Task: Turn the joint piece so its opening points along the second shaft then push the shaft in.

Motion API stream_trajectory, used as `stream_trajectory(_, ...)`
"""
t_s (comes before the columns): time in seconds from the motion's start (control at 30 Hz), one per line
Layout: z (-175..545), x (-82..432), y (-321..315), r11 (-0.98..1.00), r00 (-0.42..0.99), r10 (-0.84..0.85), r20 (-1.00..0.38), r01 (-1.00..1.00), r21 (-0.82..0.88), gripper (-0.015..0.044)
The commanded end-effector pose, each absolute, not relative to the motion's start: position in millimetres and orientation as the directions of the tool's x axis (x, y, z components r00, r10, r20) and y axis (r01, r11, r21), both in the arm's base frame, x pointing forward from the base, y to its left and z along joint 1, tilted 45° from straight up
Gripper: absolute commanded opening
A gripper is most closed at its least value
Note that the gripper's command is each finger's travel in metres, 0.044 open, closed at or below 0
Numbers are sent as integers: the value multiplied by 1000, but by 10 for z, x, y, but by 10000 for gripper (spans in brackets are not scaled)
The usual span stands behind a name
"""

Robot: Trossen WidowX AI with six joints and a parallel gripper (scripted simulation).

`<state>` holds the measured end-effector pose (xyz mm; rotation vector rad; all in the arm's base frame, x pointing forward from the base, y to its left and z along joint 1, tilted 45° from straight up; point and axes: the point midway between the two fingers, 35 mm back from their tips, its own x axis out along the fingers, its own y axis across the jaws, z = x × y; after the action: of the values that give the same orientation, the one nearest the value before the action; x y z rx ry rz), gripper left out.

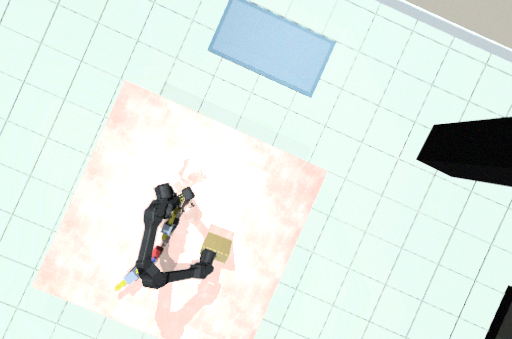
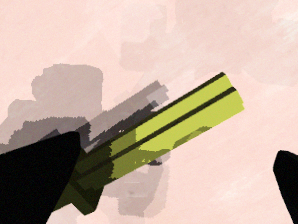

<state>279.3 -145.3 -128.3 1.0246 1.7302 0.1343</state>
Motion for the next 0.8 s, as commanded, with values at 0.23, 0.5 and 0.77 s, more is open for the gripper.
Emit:
stream_trajectory(0.23,-1427,2764,-1313,433,-56,691,-721,830,351,440)
stream_trajectory(0.5,-1510,2747,-1228,257,-51,693,-720,949,180,440)
stream_trajectory(0.77,-1582,2728,-1149,79,-46,694,-718,997,13,440)
